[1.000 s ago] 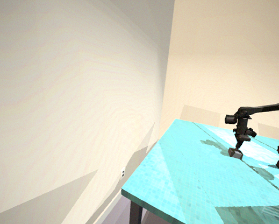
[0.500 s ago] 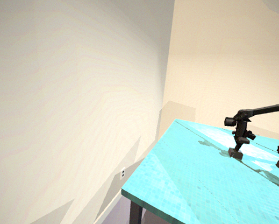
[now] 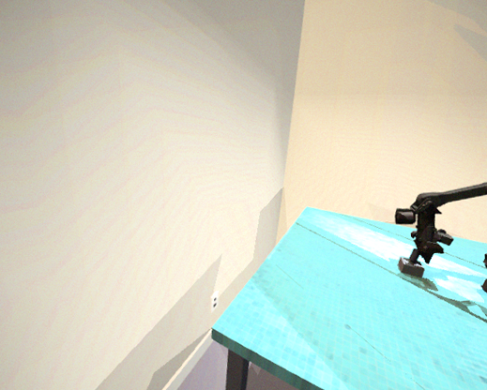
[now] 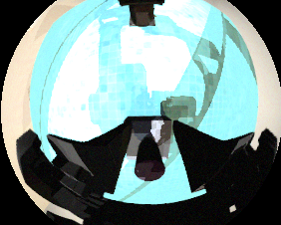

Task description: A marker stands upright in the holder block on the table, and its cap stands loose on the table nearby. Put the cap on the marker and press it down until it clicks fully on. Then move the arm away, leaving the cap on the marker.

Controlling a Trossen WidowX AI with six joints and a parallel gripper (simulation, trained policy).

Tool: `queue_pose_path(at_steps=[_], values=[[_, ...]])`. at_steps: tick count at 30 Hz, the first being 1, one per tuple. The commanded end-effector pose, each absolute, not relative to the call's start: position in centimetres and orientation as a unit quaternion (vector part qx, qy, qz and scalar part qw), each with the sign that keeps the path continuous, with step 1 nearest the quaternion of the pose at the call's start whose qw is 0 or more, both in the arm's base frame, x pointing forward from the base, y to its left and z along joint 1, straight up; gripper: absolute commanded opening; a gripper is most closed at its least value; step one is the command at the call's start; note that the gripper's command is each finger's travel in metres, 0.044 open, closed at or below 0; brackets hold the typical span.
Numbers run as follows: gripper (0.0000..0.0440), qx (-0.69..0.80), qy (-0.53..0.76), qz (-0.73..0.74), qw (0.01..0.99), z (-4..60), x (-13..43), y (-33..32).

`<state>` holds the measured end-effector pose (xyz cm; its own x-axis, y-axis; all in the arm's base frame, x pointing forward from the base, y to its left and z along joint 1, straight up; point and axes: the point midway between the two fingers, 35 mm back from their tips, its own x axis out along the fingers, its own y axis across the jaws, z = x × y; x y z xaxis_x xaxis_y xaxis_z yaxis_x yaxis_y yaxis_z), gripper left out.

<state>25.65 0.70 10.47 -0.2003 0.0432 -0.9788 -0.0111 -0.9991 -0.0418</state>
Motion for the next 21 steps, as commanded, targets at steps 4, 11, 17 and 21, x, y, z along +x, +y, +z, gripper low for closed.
queue_pose_path(at_steps=[4, 11, 17, 21], values=[[0.0402, -0.641, -0.018, 0.767, 0.021, 11.1, 24.8, 0.9], [0.044, -0.668, -0.021, 0.744, 0.023, 12.6, 25.2, 0.9], [0.044, -0.687, -0.019, 0.726, 0.026, 14.4, 25.3, 0.8], [0.0439, -0.696, -0.015, 0.717, 0.03, 15.5, 25.2, 0.7]])
